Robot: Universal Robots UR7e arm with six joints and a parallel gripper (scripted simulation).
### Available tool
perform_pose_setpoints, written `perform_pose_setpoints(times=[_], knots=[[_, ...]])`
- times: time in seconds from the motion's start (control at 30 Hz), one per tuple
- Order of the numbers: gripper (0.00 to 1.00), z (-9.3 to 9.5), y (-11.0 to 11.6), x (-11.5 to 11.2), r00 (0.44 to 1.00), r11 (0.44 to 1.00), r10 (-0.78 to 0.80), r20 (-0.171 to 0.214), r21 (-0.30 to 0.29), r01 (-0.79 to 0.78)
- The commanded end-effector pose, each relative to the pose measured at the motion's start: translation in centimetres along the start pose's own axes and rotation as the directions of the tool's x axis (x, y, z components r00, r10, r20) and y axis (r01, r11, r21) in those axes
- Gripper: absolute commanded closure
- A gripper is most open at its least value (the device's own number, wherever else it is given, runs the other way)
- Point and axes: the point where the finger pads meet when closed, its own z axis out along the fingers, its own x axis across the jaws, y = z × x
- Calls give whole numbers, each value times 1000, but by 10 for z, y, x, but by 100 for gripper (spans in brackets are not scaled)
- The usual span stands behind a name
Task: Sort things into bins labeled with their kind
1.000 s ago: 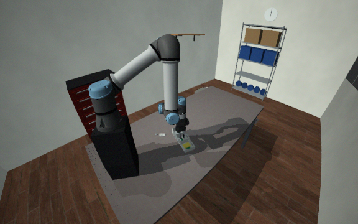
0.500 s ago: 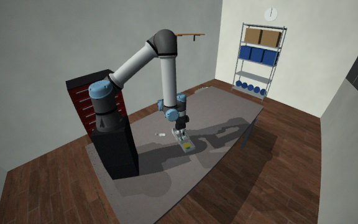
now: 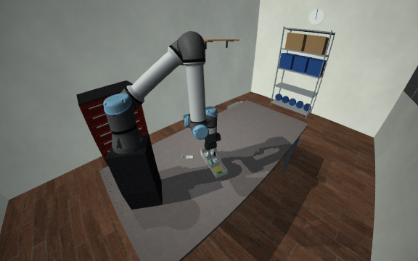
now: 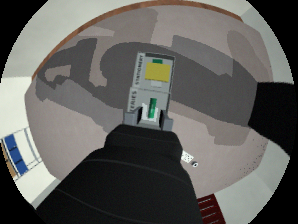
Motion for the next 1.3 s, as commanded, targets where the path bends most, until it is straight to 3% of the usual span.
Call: perform_pose_setpoints(times=[0.0,0.27,0.33,0.63,0.83,0.9,0.93,1.27], knots=[[21,-1,23,21,988,988,-157,0,-1,157],[21,-1,70,65,938,938,-347,-4,-1,347],[21,-1,70,65,938,938,-347,-4,-1,347],[21,-1,125,117,814,814,-581,-10,-4,581],[21,-1,136,126,716,716,-699,-10,-7,698],[21,-1,136,126,716,716,-699,-10,-7,698],[21,-1,136,126,661,661,-750,-9,-6,750],[21,-1,130,121,467,467,-884,-1,-1,884]])
